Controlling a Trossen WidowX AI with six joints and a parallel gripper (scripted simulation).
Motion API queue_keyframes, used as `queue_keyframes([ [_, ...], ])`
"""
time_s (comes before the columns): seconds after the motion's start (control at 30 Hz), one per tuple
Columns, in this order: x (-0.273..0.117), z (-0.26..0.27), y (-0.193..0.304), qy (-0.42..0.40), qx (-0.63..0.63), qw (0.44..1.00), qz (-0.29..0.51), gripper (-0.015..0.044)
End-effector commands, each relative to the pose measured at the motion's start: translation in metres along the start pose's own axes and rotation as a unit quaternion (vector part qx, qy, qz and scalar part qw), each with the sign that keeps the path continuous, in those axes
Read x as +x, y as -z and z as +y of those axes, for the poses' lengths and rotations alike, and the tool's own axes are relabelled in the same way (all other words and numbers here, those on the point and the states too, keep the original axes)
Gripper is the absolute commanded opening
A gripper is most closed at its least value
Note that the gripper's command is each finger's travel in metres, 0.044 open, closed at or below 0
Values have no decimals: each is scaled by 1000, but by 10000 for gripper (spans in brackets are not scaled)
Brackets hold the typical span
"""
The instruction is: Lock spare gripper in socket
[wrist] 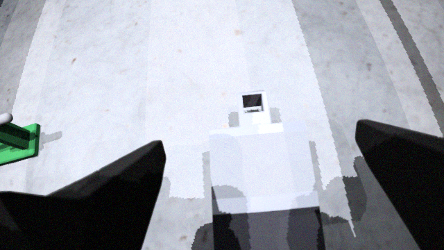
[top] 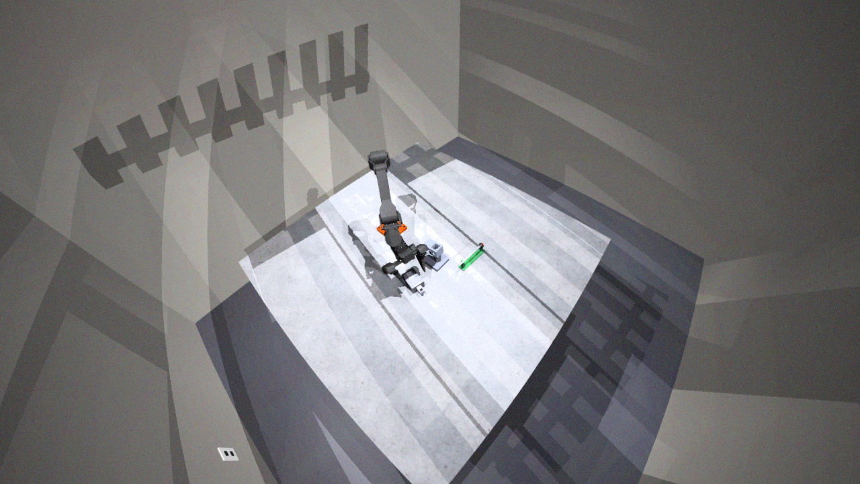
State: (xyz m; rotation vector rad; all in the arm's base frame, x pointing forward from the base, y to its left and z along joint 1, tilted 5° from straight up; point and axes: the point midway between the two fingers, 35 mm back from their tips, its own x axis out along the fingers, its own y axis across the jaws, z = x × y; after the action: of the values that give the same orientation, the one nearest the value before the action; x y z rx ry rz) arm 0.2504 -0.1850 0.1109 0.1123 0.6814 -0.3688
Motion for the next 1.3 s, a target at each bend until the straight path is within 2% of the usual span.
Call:
queue_keyframes([
  [0.0, 4, -1, 2, 2, 1, 1000, -1, 440],
  [1.27, 47, 0, 45, 2, 1, 1000, -1, 440],
])
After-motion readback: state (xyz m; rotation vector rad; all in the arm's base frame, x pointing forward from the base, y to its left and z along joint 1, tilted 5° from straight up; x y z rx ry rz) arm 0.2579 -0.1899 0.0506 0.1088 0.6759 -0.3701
